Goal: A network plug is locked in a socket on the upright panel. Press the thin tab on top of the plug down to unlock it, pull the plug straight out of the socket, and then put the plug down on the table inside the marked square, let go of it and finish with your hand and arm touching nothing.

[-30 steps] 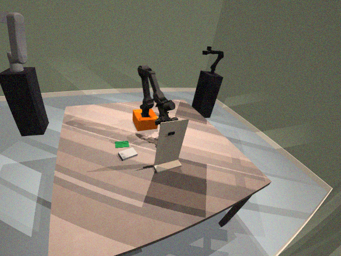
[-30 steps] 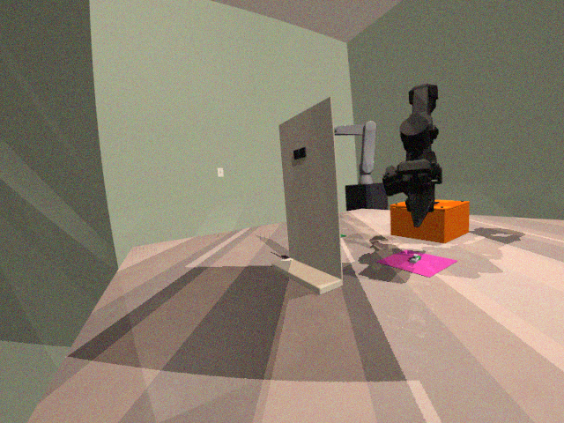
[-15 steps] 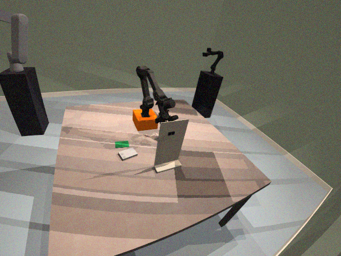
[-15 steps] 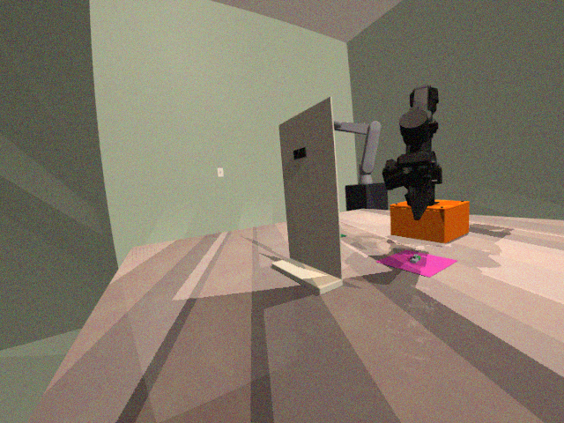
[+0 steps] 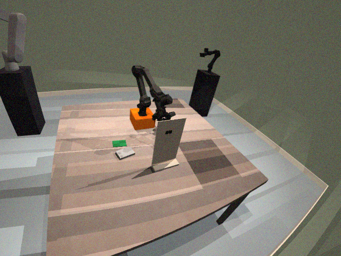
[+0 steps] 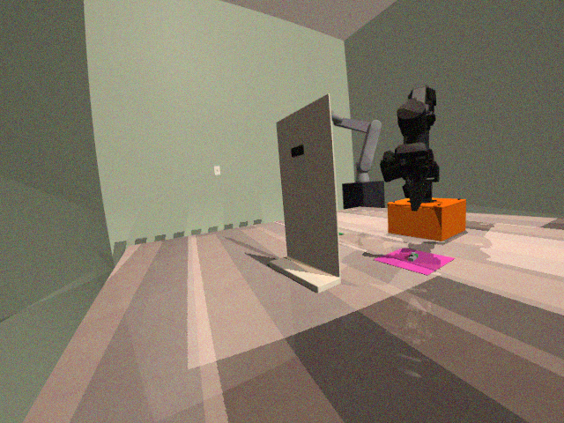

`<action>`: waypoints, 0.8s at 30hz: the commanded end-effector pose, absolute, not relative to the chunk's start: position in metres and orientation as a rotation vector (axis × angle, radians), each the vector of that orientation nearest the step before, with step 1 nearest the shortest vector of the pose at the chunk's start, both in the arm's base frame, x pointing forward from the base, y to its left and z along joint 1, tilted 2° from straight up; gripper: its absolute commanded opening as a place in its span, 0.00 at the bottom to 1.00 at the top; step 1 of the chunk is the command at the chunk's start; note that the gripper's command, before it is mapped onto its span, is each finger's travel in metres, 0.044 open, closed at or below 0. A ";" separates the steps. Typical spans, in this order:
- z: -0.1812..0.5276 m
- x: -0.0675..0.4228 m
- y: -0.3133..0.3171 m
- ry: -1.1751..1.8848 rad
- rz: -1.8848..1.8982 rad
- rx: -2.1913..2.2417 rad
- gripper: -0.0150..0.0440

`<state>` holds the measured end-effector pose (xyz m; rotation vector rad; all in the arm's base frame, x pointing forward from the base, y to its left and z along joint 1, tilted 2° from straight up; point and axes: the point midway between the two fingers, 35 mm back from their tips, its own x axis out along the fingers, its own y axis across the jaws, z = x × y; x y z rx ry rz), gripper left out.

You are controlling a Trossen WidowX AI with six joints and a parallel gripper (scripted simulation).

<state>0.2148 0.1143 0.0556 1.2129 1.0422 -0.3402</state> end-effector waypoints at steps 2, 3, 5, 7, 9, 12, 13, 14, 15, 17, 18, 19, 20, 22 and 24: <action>0.064 0.214 0.115 1.038 -0.327 1.217 0.52; 0.065 0.214 0.114 1.038 -0.327 1.217 0.52; 0.067 0.213 0.114 1.038 -0.327 1.217 0.52; 0.063 0.213 0.113 1.042 -0.340 1.213 0.52; 0.069 0.215 0.114 1.042 -0.339 1.213 0.52; 0.079 0.216 0.114 1.041 -0.338 1.214 0.52; 0.082 0.217 0.115 1.041 -0.337 1.214 0.52; 0.086 0.217 0.115 1.041 -0.337 1.214 0.52; 0.089 0.217 0.115 1.041 -0.336 1.214 0.52; 0.096 0.218 0.115 1.040 -0.335 1.214 0.52; 0.099 0.218 0.115 1.040 -0.335 1.215 0.52; 0.103 0.218 0.115 1.040 -0.335 1.215 0.52; 0.106 0.218 0.115 1.040 -0.334 1.215 0.52; 0.113 0.218 0.115 1.040 -0.333 1.215 0.52; 0.120 0.218 0.114 1.039 -0.332 1.215 0.52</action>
